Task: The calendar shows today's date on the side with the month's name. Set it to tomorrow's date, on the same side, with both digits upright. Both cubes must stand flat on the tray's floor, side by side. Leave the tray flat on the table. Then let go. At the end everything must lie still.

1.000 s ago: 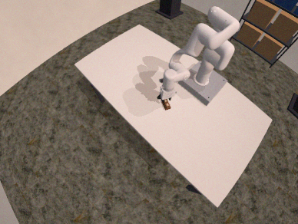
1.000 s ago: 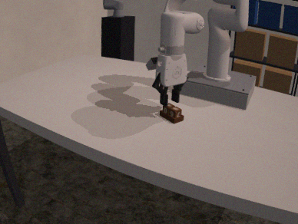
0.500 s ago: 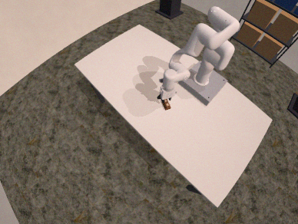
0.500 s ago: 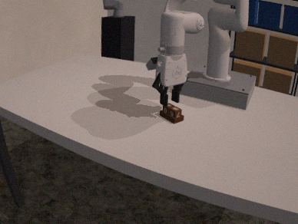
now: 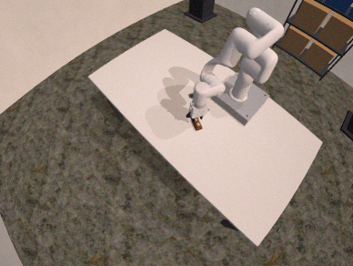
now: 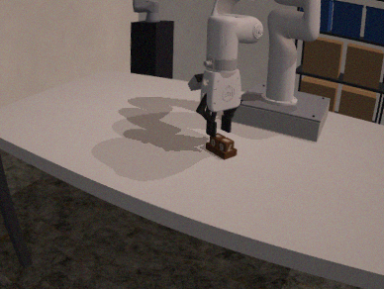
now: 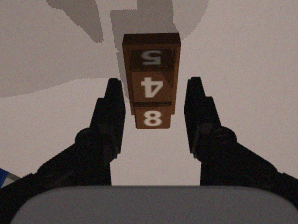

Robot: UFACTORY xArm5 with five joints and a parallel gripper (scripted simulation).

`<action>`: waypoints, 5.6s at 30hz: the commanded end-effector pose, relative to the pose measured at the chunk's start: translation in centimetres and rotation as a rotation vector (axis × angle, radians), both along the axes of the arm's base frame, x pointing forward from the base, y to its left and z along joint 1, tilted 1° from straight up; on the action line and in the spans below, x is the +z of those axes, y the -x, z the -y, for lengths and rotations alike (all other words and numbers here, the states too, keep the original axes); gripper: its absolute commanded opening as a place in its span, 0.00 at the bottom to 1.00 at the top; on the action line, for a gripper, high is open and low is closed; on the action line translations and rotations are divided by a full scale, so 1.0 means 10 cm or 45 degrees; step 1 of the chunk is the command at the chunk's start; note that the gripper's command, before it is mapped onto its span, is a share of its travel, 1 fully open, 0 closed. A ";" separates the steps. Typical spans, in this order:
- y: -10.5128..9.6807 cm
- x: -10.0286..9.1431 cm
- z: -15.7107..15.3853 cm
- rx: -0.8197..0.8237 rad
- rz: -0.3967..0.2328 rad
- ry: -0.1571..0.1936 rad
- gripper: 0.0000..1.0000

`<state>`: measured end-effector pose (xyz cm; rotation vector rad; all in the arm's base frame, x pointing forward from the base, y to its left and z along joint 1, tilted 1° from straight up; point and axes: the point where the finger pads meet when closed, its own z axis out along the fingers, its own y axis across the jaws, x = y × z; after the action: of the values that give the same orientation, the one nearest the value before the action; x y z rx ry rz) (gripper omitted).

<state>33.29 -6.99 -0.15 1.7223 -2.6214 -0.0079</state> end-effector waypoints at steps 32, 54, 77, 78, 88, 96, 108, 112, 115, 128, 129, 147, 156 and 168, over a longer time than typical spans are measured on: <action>-0.01 0.01 0.00 0.000 0.004 0.001 0.47; -0.01 0.01 0.00 0.000 0.004 0.001 0.47; -0.01 0.01 0.00 0.000 0.004 0.001 0.47; -0.01 0.01 0.00 0.000 0.004 0.001 0.47; -0.01 0.01 0.00 0.000 0.004 0.001 0.47; -0.01 0.01 0.00 0.000 0.004 0.001 0.47; -0.01 0.01 0.00 0.000 0.004 0.001 0.47; -0.01 0.01 0.00 0.000 0.004 0.001 0.47; -0.01 0.01 0.00 0.000 0.004 0.001 0.47; -0.01 0.01 0.00 0.000 0.004 0.001 0.47; -0.01 0.01 0.00 0.000 0.004 0.001 0.47; -0.01 -0.13 0.00 0.000 0.004 0.001 0.47; -0.01 -0.24 0.00 0.000 0.004 0.001 0.47; -0.01 -0.25 0.00 0.000 0.004 0.001 0.47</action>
<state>33.26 -7.00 -2.75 1.7225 -2.6216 -0.0075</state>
